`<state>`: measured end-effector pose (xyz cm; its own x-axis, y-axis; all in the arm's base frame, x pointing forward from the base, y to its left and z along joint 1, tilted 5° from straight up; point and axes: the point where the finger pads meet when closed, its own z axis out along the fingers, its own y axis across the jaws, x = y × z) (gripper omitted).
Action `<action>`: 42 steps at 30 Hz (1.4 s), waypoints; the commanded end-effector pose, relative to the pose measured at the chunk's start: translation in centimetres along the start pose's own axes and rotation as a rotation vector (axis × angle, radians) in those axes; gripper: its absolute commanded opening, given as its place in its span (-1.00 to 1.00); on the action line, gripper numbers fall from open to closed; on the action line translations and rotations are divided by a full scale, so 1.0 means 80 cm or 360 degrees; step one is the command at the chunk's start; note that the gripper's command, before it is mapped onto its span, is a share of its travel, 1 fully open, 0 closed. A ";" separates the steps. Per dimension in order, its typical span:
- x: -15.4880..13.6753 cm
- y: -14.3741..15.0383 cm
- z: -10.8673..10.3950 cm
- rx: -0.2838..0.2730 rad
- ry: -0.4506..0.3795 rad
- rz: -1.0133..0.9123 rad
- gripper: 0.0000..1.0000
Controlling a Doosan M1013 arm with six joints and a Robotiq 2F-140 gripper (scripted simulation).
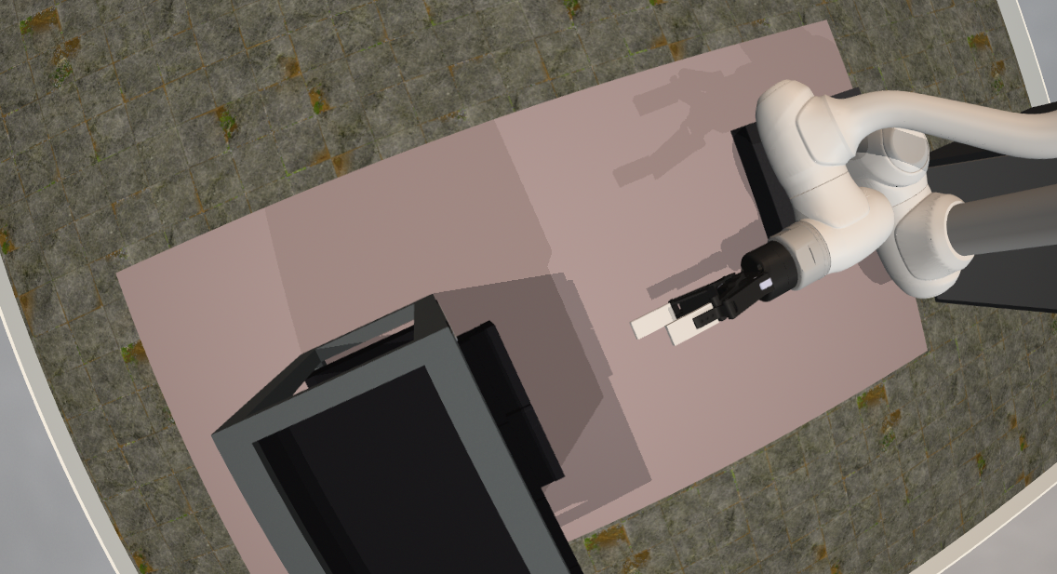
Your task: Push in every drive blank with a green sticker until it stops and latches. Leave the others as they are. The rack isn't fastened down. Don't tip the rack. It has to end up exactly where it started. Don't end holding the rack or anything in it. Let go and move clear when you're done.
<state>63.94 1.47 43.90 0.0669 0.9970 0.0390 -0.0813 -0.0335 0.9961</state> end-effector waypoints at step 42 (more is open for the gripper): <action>0.009 0.002 -0.009 0.0003 0.0007 -0.0124 1.00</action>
<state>63.24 2.24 44.05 0.0683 0.9969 -0.0390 -0.0742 0.0441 0.9963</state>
